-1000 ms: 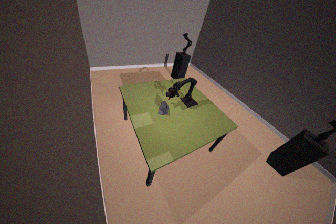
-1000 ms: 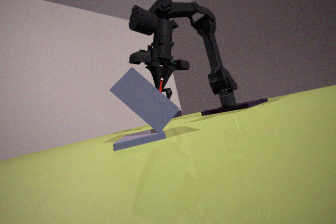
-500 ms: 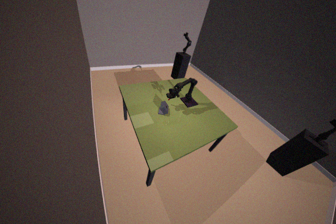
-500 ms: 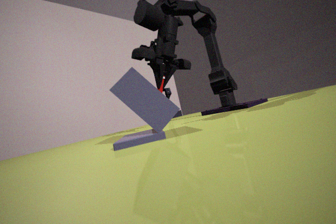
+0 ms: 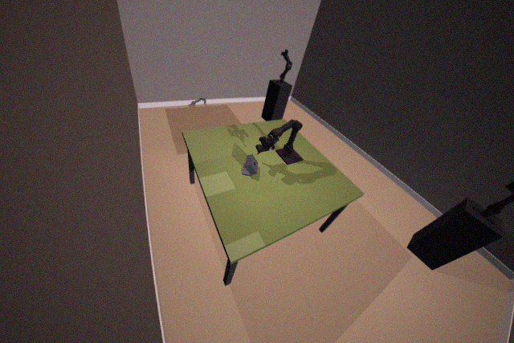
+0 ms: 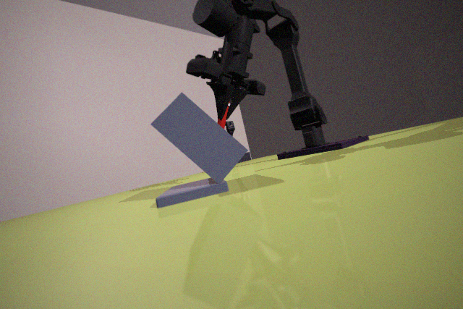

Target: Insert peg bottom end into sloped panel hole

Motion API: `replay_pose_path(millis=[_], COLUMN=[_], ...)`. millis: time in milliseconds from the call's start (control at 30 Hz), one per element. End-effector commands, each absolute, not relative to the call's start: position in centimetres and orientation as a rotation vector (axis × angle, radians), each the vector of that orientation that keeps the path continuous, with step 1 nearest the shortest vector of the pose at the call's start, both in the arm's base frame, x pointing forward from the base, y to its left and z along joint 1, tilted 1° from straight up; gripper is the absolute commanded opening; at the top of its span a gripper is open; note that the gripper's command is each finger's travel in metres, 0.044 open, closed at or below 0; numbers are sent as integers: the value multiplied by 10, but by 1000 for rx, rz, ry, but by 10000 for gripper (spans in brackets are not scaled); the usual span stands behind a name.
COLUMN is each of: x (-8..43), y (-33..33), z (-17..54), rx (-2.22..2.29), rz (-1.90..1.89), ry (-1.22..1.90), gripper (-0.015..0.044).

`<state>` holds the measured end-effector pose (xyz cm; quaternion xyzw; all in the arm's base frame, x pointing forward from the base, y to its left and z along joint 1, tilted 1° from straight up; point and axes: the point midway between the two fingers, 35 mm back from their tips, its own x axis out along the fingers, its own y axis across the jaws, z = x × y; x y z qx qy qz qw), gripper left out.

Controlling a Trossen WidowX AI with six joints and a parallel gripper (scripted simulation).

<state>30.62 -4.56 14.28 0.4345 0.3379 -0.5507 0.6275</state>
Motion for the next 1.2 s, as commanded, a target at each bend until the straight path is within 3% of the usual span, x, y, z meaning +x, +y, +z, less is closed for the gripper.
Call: replay_pose_path(millis=[0, 1167], x=[308, 317], y=[-43, -5], z=[144, 150], rx=[968, 736], rz=[-1244, -1061], ry=[771, 754], gripper=[0, 0])
